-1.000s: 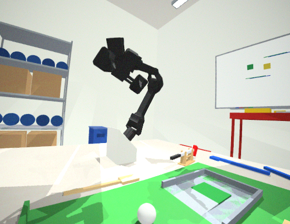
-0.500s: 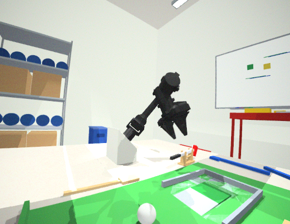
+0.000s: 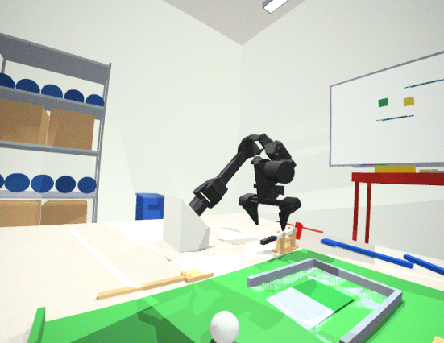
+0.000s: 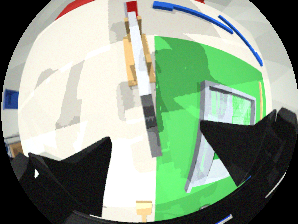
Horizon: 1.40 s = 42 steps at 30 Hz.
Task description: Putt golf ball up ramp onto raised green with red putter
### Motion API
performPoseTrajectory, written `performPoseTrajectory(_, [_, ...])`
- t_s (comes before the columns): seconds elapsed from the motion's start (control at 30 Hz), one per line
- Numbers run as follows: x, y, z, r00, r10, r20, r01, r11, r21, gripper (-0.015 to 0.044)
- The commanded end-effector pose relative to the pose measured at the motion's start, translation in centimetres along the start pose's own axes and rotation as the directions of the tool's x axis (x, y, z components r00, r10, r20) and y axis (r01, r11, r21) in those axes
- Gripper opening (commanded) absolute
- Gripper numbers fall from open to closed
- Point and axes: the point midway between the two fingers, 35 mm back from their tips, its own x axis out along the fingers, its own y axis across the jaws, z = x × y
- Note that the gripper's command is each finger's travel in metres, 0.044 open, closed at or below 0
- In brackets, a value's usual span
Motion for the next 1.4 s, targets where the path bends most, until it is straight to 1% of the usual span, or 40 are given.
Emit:
performPoseTrajectory(0.0, [0.3,0.3,0.1,1.0,0.015,-0.001,-0.015,1.0,-0.017,0.044])
performPoseTrajectory(0.2, [2.2,0.2,-0.5,1.0,0.015,-0.001,-0.015,1.0,-0.017,0.044])
performPoseTrajectory(0.4, [2.9,0.2,-0.7,1.0,0.015,-0.001,-0.015,1.0,-0.017,0.044])
performPoseTrajectory(0.57, [4.6,0.2,-1.1,1.0,0.015,0.001,-0.015,1.0,-0.017,0.044])
performPoseTrajectory(1.27, [6.9,0.3,-1.7,1.0,0.014,0.002,-0.014,1.0,-0.017,0.044])
performPoseTrajectory(1.37, [6.6,0.2,-1.7,1.0,0.015,-0.003,-0.015,1.0,-0.022,0.0361])
